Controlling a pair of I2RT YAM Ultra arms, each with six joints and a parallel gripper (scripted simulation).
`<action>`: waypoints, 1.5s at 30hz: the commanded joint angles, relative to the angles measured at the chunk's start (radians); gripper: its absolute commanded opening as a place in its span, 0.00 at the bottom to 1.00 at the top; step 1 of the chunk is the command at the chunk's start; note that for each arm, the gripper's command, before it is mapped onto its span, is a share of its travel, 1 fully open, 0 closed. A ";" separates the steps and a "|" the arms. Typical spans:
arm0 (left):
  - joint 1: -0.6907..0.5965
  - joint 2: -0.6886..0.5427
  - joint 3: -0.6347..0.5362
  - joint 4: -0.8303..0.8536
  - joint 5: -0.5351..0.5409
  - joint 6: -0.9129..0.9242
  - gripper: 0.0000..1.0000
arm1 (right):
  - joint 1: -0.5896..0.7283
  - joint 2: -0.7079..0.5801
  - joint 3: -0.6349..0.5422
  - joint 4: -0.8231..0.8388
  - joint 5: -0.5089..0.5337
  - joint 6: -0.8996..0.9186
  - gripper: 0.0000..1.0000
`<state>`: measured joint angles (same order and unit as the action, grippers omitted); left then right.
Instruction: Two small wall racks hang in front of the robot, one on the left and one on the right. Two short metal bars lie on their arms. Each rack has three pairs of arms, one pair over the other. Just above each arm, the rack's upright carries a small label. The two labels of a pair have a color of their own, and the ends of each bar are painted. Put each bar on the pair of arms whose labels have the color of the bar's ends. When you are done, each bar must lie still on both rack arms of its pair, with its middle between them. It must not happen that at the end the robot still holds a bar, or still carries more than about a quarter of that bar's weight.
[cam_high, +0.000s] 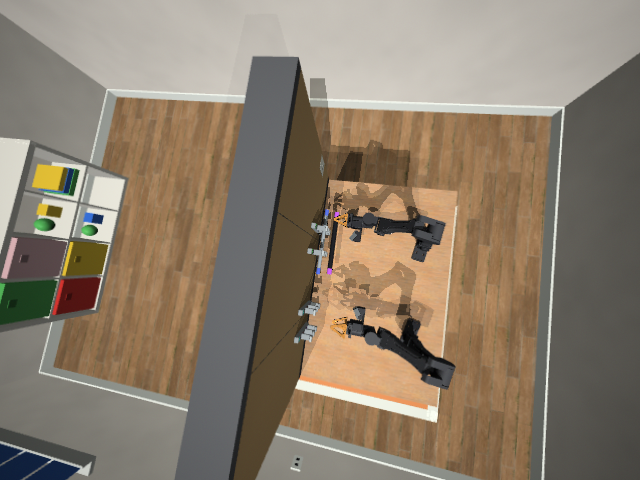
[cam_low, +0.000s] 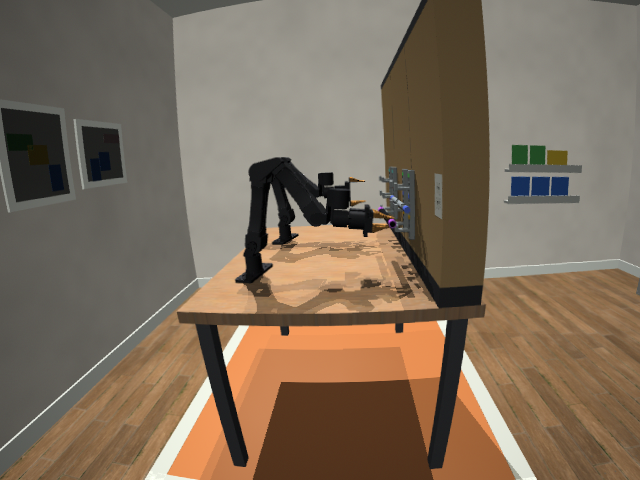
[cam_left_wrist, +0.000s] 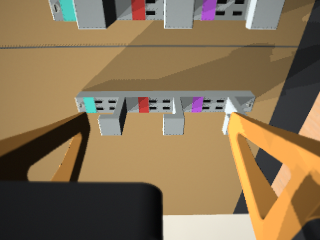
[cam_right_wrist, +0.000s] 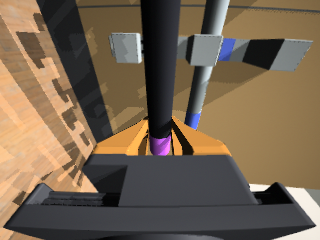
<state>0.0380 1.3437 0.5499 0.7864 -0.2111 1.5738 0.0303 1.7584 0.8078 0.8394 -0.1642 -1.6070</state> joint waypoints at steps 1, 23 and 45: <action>0.009 0.006 -0.004 0.017 -0.006 -0.003 1.00 | -0.009 -0.045 0.001 0.063 -0.009 0.034 0.00; 0.009 0.006 -0.004 0.017 -0.006 -0.003 1.00 | -0.006 -0.034 0.000 0.075 -0.006 0.035 0.00; 0.009 0.006 -0.004 0.017 -0.006 -0.003 1.00 | -0.004 -0.013 -0.007 0.102 -0.004 0.035 0.00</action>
<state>0.0380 1.3437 0.5499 0.7864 -0.2111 1.5738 0.0303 1.7584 0.7998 0.8749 -0.1642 -1.6070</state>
